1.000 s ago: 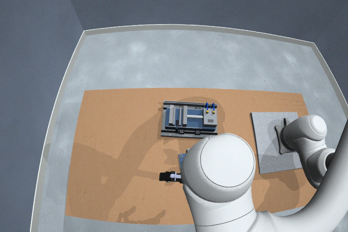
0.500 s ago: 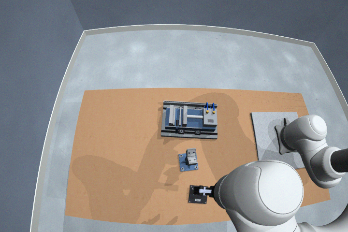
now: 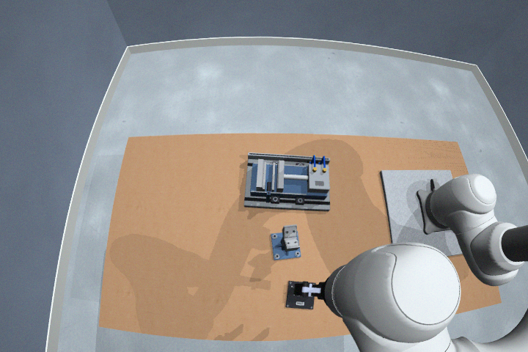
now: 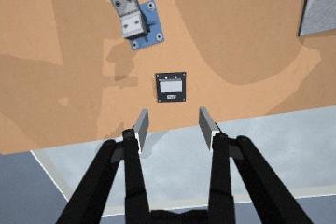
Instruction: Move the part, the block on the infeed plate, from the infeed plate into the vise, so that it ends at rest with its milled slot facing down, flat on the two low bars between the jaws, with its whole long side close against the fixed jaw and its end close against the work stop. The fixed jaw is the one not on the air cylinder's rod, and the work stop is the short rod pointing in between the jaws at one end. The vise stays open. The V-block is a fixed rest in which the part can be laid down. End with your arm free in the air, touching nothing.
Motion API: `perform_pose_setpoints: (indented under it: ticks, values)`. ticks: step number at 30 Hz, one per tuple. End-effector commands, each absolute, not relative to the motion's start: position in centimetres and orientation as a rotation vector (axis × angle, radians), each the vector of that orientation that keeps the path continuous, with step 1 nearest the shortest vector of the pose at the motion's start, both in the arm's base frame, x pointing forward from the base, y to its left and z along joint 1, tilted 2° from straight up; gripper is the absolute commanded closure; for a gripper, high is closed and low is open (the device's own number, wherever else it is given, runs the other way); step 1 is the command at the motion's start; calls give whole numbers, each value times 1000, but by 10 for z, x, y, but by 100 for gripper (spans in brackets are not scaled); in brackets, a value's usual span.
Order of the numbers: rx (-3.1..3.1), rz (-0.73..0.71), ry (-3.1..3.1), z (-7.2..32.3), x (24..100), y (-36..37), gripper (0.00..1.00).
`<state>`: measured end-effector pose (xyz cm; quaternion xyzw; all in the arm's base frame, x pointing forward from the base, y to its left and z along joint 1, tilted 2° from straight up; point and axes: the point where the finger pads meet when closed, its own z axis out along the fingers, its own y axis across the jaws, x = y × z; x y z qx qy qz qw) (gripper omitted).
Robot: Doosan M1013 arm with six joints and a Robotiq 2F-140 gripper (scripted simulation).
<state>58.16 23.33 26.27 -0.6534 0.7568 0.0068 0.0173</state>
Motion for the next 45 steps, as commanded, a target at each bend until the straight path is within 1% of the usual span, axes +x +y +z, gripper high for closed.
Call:
perform_pose_setpoints:
  ticks: [1, 32, 45]
  values:
    - [-2030, 21, 2352, 263, 582, 233, 49]
    - [-2030, 19, 2352, 260, 582, 233, 49]
    - [-2029, 17, 2351, 250, 582, 234, 49]
